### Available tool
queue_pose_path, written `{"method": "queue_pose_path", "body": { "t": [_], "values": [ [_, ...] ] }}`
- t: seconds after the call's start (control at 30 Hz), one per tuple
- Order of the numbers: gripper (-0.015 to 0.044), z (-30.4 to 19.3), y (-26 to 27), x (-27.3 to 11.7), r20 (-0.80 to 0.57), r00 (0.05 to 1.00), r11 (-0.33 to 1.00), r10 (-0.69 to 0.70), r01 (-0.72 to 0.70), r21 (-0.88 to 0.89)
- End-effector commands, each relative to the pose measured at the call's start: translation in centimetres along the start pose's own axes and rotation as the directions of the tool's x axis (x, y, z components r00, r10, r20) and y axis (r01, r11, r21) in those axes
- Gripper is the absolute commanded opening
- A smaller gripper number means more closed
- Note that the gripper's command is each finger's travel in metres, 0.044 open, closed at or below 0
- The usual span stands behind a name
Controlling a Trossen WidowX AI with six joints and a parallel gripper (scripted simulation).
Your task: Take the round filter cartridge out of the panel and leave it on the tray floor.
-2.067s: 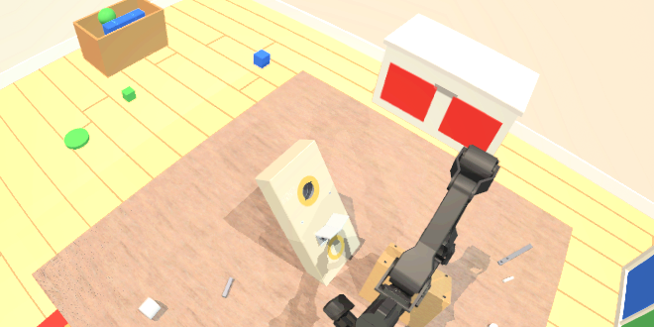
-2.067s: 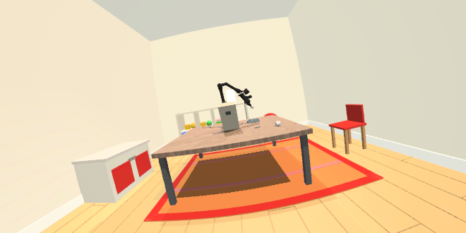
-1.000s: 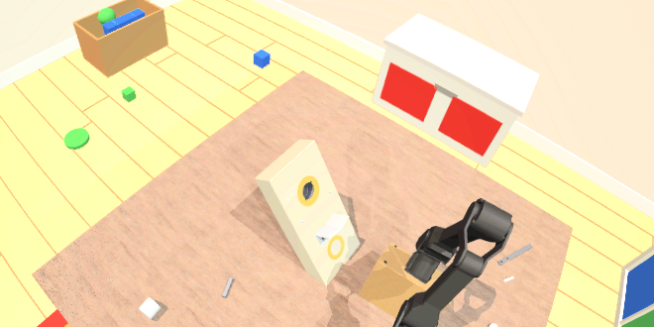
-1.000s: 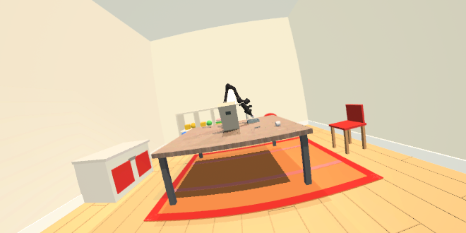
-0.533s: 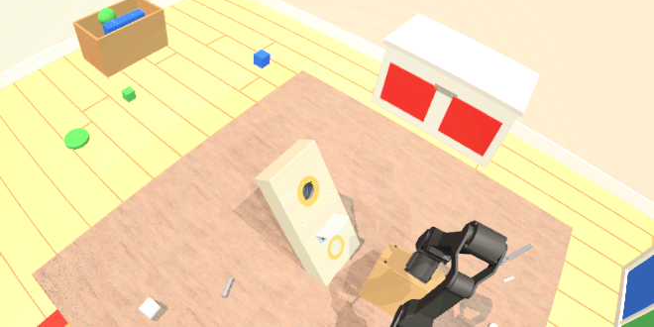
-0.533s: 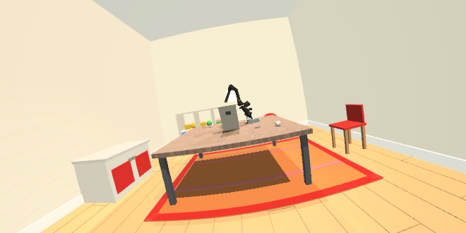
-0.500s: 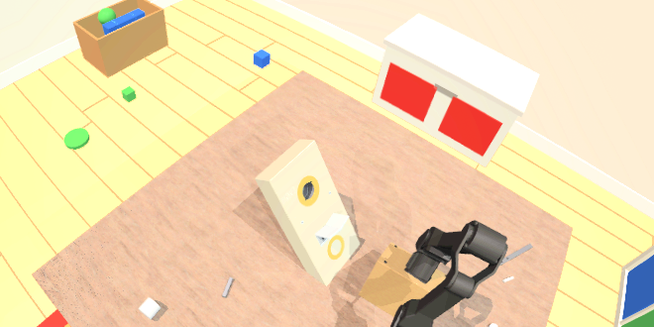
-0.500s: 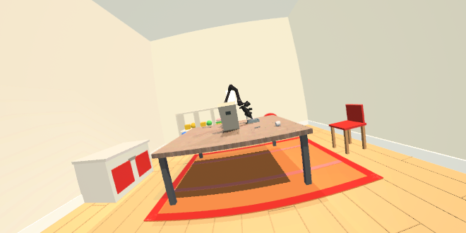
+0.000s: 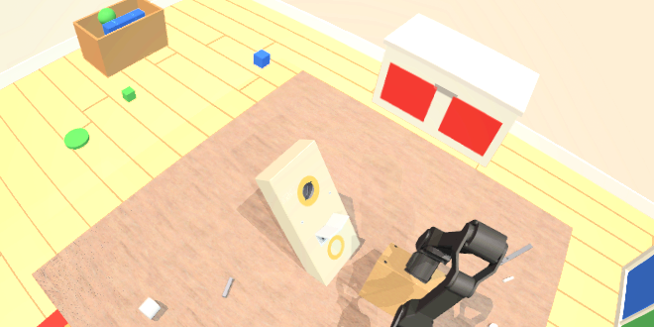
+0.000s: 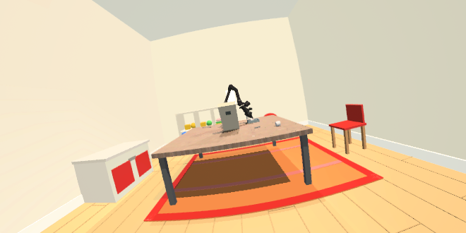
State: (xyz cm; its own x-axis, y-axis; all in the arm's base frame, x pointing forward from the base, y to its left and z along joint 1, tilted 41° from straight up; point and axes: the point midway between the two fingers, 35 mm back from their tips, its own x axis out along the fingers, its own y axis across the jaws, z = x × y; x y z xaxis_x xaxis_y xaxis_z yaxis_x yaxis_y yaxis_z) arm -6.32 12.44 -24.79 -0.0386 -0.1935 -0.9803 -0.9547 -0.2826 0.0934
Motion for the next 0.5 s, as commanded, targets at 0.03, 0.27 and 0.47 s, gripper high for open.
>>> {"method": "queue_pose_path", "body": {
  "t": [0.03, 0.27, 0.47],
  "values": [
    [0.0440, 0.9, 0.0, -1.1, 0.001, 1.000, 1.000, 0.000, 0.000, -0.001],
    [0.0440, 3.5, -0.1, -6.1, 0.000, 1.000, 1.000, -0.001, 0.001, 0.000],
    [0.0440, 3.3, 0.0, -5.0, 0.009, 1.000, 1.000, 0.005, -0.005, 0.003]
  ]
}}
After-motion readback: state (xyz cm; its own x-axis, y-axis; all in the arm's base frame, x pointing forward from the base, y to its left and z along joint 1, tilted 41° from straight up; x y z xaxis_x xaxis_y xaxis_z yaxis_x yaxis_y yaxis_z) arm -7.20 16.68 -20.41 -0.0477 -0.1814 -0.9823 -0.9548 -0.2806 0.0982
